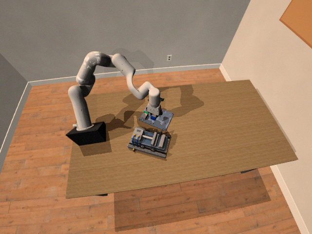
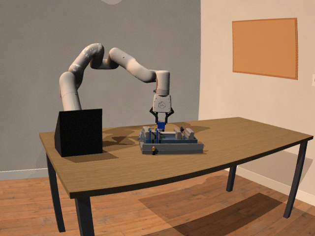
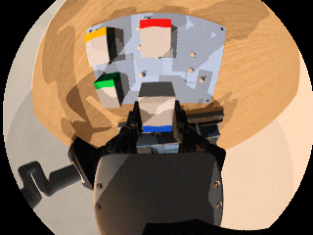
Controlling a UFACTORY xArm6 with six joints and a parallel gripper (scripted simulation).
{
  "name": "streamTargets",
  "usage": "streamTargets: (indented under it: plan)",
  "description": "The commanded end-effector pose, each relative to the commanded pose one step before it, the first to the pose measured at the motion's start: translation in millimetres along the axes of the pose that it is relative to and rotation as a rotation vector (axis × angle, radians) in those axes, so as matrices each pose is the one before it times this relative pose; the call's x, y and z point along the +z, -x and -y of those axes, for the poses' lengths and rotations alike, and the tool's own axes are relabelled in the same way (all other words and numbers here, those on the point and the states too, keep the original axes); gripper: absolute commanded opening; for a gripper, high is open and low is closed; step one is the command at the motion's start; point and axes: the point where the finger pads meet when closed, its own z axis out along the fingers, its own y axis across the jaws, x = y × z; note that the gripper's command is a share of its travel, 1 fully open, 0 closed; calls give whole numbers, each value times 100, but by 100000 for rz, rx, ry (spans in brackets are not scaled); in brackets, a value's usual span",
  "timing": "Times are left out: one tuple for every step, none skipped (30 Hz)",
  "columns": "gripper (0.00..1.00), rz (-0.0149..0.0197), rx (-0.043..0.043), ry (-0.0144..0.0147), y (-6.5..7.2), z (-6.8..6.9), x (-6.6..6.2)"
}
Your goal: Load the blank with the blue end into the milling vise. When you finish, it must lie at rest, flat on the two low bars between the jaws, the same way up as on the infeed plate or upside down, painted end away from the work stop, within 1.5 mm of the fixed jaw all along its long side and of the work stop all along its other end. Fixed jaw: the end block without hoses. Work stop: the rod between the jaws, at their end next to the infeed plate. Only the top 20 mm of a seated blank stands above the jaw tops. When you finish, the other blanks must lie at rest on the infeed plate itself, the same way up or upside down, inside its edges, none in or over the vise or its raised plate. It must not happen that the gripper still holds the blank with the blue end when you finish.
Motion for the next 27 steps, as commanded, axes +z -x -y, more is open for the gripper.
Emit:
streamTargets:
  plan:
    - [0, -87, -54, 185, -45, -54, -350]
    - [0, 0, 0, 0, 0, 0, 0]
    - [0, -19, -20, 74, -14, -21, -215]
    - [0, 3, 2, -7, 1, 1, -300]
    - [0, 3, 2, -7, 1, 1, -300]
    - [0, 3, 2, -7, 1, 1, -300]
    - [0, 3, 2, -7, 1, 1, -300]
    - [0, 3, 2, -7, 1, 1, -300]
    - [0, 3, 2, -7, 1, 1, -300]
    - [0, 3, 2, -7, 1, 1, -300]
    - [0, 3, 2, -7, 1, 1, -300]
    - [0, 3, 2, -7, 1, 1, -300]
    - [0, 0, 0, 0, 0, 0, 0]
    - [0, 0, 0, 0, 0, 0, 0]
    - [0, 0, 0, 0, 0, 0, 0]
    - [0, 0, 0, 0, 0, 0, 0]
    - [0, 0, 0, 0, 0, 0, 0]
    - [0, 0, 0, 0, 0, 0, 0]
    - [0, 0, 0, 0, 0, 0, 0]
    - [0, -16, -20, 78, -10, -18, -367]
    - [0, 3, 2, -8, 3, 3, -450]
    - [0, 3, 2, -8, 3, 3, -450]
    - [0, 3, 2, -8, 3, 3, -450]
    - [0, 3, 2, -8, 3, 3, -450]
    - [0, 3, 2, -8, 3, 3, -450]
    - [0, 3, 2, -8, 3, 3, -450]
    - [0, 3, 2, -8, 3, 3, -450]
